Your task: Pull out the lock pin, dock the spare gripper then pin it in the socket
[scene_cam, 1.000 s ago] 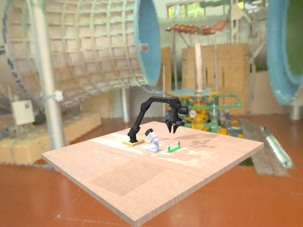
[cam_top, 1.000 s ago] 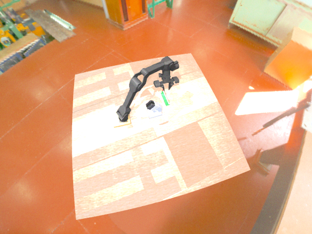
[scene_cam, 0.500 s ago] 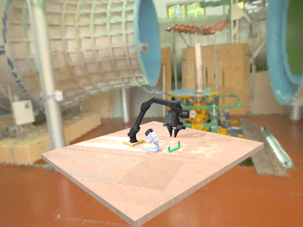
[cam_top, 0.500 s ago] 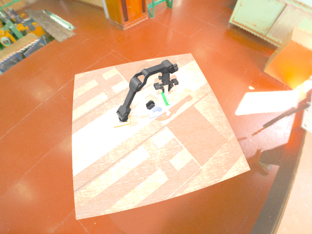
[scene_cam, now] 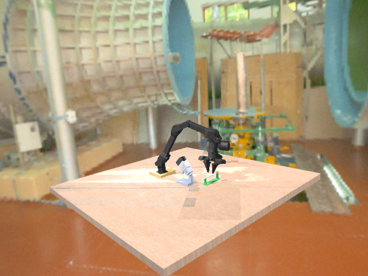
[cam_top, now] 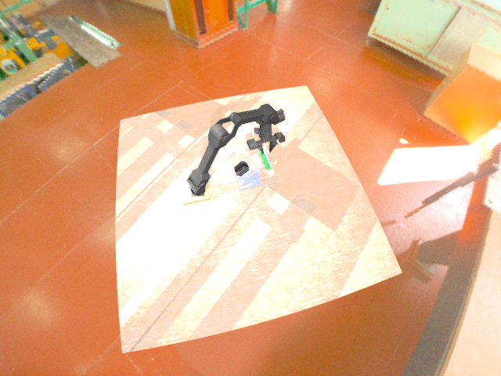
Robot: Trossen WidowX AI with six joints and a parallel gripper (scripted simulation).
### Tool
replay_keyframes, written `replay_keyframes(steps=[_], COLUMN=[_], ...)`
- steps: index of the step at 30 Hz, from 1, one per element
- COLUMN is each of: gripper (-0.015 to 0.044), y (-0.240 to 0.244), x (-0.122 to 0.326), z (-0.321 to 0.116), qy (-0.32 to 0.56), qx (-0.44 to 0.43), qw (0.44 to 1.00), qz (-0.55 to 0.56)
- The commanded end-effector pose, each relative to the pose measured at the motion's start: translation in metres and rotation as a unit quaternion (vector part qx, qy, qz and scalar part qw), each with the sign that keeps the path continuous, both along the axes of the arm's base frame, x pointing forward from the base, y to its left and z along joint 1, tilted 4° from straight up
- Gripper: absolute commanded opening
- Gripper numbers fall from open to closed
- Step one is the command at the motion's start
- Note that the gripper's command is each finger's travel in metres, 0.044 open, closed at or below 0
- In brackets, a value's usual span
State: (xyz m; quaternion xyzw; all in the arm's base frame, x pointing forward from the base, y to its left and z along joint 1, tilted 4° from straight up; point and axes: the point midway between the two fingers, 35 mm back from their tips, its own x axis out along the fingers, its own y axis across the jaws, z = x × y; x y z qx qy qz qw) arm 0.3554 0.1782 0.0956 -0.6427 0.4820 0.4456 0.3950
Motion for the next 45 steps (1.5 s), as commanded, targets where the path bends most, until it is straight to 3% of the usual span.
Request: replay_keyframes(steps=[1,33,40,45], gripper=[0.018,0.018,0.0,0.0], y=[-0.001,-0.003,-0.003,-0.003], x=[0.001,0.005,0.005,0.005], z=[-0.009,-0.05,-0.05,-0.05], qy=[0.002,0.002,0.002,0.002], qx=[-0.003,-0.003,-0.003,-0.003], qw=[1.0,1.0,1.0,1.0], qz=[0.002,0.002,0.002,0.002])
